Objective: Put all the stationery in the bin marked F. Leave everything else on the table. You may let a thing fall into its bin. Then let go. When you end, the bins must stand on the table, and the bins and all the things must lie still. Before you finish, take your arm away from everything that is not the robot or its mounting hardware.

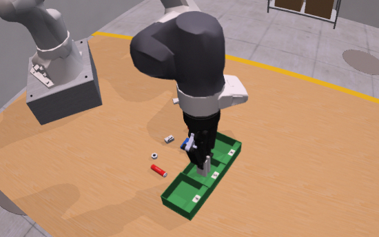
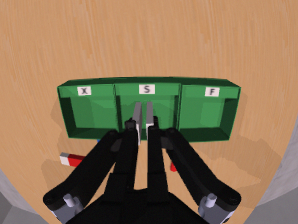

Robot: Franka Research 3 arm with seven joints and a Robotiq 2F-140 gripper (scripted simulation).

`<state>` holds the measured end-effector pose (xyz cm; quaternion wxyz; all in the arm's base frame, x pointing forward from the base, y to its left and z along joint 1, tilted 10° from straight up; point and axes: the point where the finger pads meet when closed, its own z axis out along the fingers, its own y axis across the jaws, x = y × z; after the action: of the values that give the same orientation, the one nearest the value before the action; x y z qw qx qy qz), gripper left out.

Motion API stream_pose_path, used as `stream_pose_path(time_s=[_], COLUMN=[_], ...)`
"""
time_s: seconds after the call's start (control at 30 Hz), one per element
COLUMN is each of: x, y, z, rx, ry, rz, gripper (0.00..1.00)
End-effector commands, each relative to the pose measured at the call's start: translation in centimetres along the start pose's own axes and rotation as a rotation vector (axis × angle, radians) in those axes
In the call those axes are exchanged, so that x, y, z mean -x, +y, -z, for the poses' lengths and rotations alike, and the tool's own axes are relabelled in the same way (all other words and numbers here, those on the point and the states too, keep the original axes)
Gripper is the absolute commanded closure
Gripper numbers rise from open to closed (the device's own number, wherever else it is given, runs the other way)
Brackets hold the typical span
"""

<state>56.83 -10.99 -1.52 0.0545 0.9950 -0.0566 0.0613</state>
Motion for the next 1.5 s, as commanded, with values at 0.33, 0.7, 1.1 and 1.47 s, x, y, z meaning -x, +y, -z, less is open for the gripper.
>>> stream_pose_path(time_s=[0.33, 0.7, 1.1, 1.47], x=[-0.22, -0.22, -0.22, -0.22], y=[0.03, 0.03, 0.03, 0.03], z=[0.04, 0.04, 0.04, 0.44], rx=[-0.001, -0.001, -0.001, -0.001], ry=[0.005, 0.005, 0.005, 0.005], rz=[0.003, 0.003, 0.003, 0.003], gripper=[0.95, 0.95, 0.95, 0.95])
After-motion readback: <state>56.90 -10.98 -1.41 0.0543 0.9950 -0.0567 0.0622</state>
